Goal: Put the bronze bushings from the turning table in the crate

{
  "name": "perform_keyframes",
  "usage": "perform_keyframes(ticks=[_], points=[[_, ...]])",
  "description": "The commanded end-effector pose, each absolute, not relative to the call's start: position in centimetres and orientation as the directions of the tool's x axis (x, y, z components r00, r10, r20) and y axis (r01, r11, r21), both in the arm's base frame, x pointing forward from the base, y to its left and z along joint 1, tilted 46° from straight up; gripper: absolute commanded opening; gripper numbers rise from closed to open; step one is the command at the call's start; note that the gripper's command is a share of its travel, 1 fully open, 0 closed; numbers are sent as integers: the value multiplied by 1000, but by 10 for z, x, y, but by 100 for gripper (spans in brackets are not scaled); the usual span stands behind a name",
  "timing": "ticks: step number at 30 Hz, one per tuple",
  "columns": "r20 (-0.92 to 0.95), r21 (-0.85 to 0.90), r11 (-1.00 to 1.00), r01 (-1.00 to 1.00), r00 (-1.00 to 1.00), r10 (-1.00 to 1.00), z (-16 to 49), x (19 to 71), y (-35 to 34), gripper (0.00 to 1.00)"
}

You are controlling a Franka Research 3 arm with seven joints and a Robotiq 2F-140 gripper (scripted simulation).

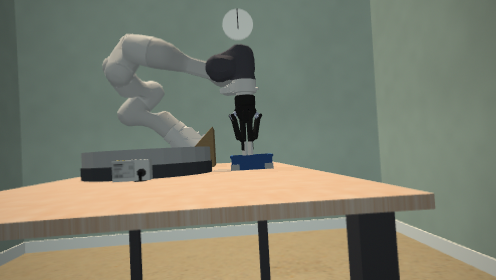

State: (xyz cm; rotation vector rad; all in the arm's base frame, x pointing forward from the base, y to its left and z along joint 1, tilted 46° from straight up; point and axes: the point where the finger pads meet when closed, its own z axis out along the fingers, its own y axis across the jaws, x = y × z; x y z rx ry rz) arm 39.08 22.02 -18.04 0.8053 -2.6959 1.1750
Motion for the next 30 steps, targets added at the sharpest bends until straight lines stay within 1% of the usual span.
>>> perform_keyframes(ticks=[1, 19, 30], points=[[280, -656, 565, -500, -857, -432, -181, 391, 220, 10], [280, -657, 565, -500, -857, -432, -177, 391, 225, 10], [280, -657, 565, -500, -857, -432, -144, 385, 258, 10]])
